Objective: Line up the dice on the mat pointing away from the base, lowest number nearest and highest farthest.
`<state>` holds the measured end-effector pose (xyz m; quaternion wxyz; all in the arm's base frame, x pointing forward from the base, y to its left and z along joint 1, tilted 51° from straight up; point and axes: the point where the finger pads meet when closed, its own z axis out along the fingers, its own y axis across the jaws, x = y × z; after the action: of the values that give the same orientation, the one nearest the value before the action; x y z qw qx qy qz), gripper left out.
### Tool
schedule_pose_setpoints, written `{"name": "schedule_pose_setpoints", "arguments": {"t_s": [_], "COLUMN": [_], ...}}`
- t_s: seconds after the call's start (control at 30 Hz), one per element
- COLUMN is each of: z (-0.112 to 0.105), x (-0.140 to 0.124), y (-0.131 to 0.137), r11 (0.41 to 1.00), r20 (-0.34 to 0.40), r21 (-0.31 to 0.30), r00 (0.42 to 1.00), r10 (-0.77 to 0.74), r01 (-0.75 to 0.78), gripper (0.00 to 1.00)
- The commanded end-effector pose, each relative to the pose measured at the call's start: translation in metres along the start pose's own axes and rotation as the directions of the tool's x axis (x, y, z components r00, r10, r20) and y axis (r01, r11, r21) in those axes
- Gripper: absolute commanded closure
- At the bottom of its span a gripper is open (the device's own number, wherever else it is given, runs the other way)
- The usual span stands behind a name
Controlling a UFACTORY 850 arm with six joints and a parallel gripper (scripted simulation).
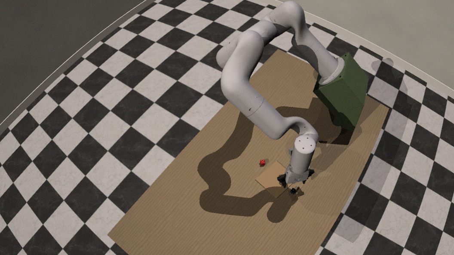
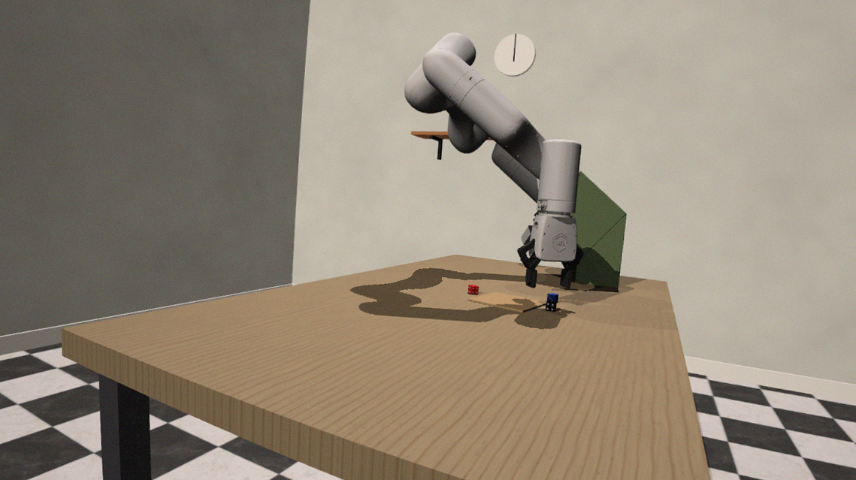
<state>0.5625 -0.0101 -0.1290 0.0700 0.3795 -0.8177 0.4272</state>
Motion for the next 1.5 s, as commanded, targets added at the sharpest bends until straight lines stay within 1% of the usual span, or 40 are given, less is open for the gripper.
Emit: {"name": "schedule_pose_setpoints", "arguments": {"t_s": [0.0, 0.3, 0.4, 0.47, 0.9, 0.97, 1.03, 1.07, 1.13, 1.2, 1.33, 1.4, 1.43, 1.47], "z": [-0.01, -0.08, -0.095, -0.1, -0.102, -0.101, -0.099, -0.099, -0.099, -0.098, -0.097, -0.096, -0.096, -0.095], "x": [-0.001, -0.001, -0.001, -0.001, -0.001, -0.003, -0.006, -0.007, -0.007, -0.01, -0.013, -0.015, -0.015, -0.017], "y": [-0.001, 0.0, 0.0, 0.0, -0.001, -0.001, -0.001, -0.001, -0.001, -0.001, -0.002, -0.002, -0.002, -0.002], "r11": [1.0, 1.0, 1.0, 1.0, 1.0, 0.997, 0.982, 0.976, 0.976, 0.944, 0.903, 0.864, 0.863, 0.829], "r20": [0.002, 0.002, 0.002, 0.002, 0.002, 0.002, 0.002, 0.002, 0.002, 0.001, 0.001, 0.001, 0.001, 0.001], "r21": [0.001, 0.001, 0.001, 0.001, 0.001, 0.001, 0.0, 0.0, 0.0, 0.0, 0.0, 0.0, 0.0, 0.0], "r00": [1.0, 1.0, 1.0, 1.0, 1.0, 0.997, 0.982, 0.976, 0.976, 0.944, 0.903, 0.864, 0.863, 0.829], "r10": [0.001, 0.001, 0.001, 0.001, 0.011, 0.071, 0.191, 0.216, 0.216, 0.331, 0.43, 0.503, 0.505, 0.559], "r01": [-0.001, -0.001, -0.001, -0.001, -0.011, -0.071, -0.191, -0.216, -0.216, -0.331, -0.43, -0.503, -0.505, -0.559], "gripper": [0.0, 0.0, 0.0, 0.0, 0.0, 0.0, 0.0, 0.0, 0.0, 0.0, 0.0, 0.0, 0.0, 0.0]}}
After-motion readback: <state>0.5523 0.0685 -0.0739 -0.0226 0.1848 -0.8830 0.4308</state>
